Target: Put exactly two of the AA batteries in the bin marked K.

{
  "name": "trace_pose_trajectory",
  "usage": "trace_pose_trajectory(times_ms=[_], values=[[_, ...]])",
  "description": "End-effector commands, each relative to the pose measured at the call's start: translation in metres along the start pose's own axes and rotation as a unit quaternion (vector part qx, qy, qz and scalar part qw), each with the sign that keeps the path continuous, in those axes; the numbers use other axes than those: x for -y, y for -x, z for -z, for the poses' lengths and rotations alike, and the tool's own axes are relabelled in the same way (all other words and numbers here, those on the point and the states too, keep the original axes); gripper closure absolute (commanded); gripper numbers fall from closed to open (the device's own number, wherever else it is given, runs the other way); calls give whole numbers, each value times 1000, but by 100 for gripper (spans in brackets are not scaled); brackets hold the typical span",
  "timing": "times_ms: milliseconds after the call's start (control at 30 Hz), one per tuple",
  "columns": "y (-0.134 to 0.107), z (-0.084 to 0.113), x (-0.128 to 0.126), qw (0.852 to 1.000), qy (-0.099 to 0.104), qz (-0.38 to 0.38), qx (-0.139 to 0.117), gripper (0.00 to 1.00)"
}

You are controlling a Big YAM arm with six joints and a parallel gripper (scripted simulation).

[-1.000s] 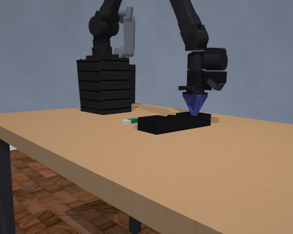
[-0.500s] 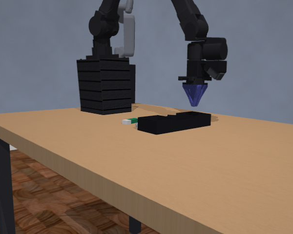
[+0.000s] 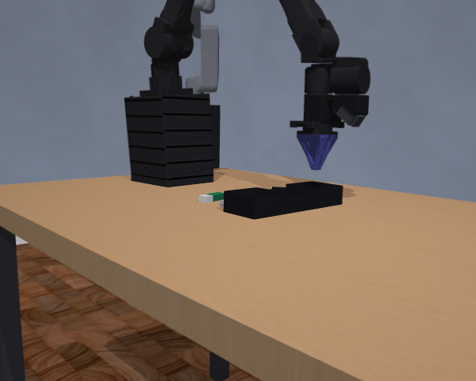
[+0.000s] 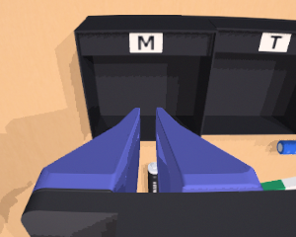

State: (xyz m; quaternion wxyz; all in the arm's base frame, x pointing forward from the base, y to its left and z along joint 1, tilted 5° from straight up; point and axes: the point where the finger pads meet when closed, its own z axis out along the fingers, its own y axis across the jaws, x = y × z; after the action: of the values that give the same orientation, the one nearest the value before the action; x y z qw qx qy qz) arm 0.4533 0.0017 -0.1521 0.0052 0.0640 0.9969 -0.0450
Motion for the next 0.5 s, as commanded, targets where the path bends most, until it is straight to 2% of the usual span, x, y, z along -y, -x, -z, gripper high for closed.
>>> trace_pose_trajectory(times_ms=[0,433,467], values=[[-1,-4,-7,1000,-2,1,-2,91],[-2,-6,-7,1000,-2,0,1,91],[3,20,-7,1000,0,0,10,91]])
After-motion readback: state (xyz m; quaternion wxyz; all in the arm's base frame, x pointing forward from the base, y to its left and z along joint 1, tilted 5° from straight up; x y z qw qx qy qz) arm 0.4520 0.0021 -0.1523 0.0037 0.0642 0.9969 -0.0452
